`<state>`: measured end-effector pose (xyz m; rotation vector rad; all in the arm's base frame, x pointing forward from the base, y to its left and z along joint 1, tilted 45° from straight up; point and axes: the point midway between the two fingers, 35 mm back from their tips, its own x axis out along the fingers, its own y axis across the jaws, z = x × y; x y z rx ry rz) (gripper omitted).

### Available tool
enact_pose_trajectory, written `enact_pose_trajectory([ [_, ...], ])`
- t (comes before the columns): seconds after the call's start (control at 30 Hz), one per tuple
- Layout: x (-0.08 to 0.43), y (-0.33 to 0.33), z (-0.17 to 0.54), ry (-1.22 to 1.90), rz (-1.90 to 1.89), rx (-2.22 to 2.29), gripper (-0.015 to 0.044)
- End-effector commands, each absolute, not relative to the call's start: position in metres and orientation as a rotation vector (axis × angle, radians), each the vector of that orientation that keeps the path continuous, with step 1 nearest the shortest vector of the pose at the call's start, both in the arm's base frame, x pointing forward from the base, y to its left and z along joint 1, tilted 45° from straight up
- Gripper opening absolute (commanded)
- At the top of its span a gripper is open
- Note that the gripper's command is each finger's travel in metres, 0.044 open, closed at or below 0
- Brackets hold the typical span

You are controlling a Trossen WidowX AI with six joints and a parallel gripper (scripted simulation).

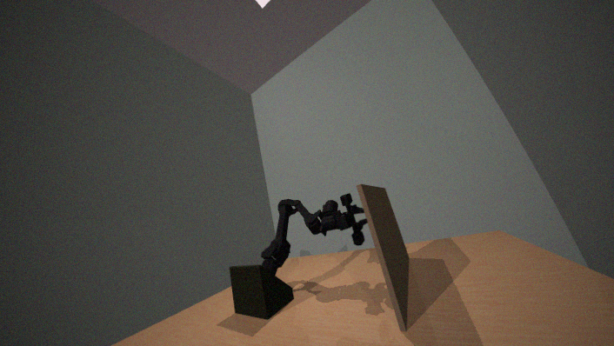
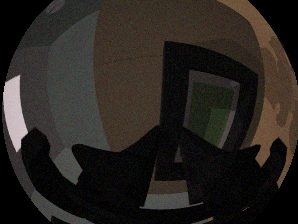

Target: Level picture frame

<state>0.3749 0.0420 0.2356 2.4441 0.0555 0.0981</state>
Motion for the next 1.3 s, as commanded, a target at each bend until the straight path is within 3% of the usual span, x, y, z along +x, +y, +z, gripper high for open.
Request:
enact_pose_trajectory([
  [0.0, 0.375, 0.042, 0.236, 0.055, 0.098, 2.425, 0.0],
  [0.63, 0.375, 0.042, 0.236, 0.048, 0.097, 2.314, 0.0],
  [0.97, 0.375, 0.042, 0.236, 0.048, 0.098, 2.346, 0.026],
  [1.27, 0.338, 0.043, 0.24, 0.048, 0.098, 2.403, 0.026],
])
